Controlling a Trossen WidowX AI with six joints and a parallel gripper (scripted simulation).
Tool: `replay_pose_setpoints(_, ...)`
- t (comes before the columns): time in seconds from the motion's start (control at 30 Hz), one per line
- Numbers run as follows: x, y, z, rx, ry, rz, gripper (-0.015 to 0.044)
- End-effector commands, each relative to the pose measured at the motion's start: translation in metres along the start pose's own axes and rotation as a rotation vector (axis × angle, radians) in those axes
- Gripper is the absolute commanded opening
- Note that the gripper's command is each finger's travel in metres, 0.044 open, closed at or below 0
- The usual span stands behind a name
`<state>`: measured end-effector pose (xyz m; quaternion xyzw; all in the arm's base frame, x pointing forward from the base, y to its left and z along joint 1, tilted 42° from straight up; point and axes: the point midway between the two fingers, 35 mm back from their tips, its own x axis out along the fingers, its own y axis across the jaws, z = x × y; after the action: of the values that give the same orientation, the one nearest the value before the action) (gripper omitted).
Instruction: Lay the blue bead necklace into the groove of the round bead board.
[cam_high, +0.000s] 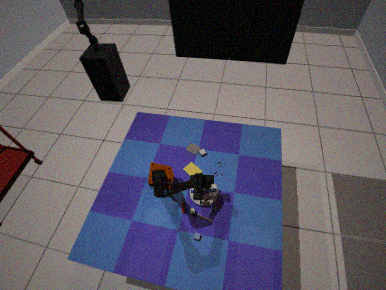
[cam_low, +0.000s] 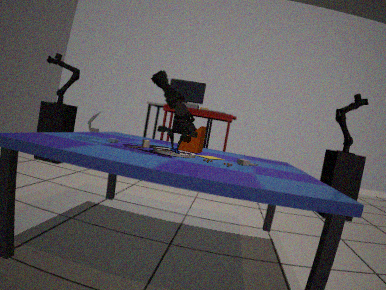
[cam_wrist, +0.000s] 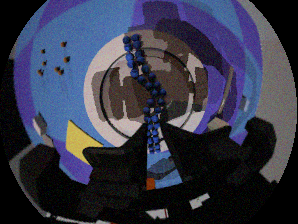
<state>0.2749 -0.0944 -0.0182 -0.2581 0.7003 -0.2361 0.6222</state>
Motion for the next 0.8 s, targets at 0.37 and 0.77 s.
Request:
replay_pose_setpoints(0.37,-0.008,0.0,0.0,-0.001,0.0,-0.002,0.0)
replay_pose_setpoints(0.77,-0.025,0.003,0.002,-0.006,0.002,-0.004,0.0)
